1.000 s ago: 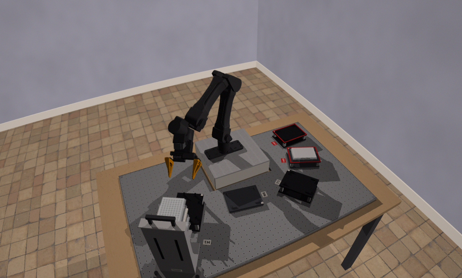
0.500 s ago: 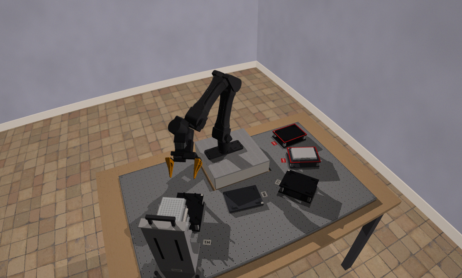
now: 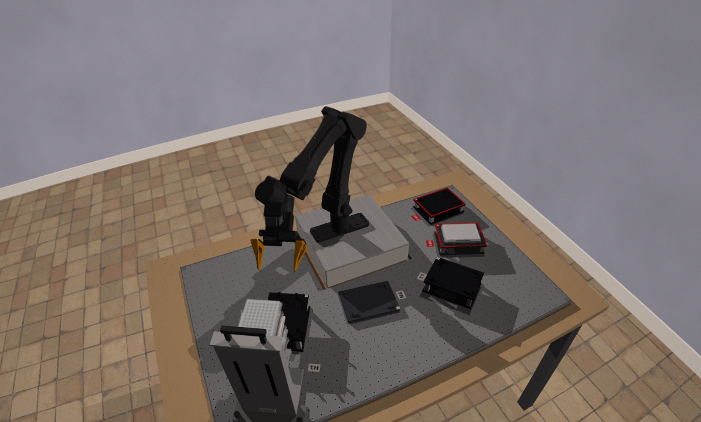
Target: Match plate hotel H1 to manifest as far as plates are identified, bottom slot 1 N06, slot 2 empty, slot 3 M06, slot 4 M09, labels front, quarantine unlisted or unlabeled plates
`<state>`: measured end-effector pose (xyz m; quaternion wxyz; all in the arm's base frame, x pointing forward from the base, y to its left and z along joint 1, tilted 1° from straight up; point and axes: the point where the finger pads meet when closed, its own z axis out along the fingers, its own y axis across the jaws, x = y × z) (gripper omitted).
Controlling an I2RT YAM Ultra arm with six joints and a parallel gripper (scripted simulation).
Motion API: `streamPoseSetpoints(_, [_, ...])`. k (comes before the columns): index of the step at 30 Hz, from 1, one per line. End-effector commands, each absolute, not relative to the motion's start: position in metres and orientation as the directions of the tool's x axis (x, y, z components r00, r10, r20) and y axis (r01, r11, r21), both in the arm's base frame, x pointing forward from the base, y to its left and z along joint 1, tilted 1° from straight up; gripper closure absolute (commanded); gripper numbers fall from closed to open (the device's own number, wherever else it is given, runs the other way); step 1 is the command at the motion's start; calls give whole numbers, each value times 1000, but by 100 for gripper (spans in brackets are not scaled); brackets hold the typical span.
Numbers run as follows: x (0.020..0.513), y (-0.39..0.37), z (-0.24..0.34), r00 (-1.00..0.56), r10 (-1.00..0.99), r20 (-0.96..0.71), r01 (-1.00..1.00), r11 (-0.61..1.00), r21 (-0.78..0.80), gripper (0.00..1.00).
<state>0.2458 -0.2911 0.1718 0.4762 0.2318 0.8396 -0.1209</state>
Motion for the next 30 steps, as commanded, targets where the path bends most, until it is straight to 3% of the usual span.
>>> streamPoseSetpoints(1, [251,-295,198,-413,215,-885,490,872,-17,0])
streamPoseSetpoints(15, [249,-289,138,-438,264,-859,489,872,18,0])
streamPoseSetpoints(17, [253,-297,169,-406,203,-891,489,872,-24,0])
streamPoseSetpoints(30, [253,-297,162,-414,217,-884,489,872,-14,0])
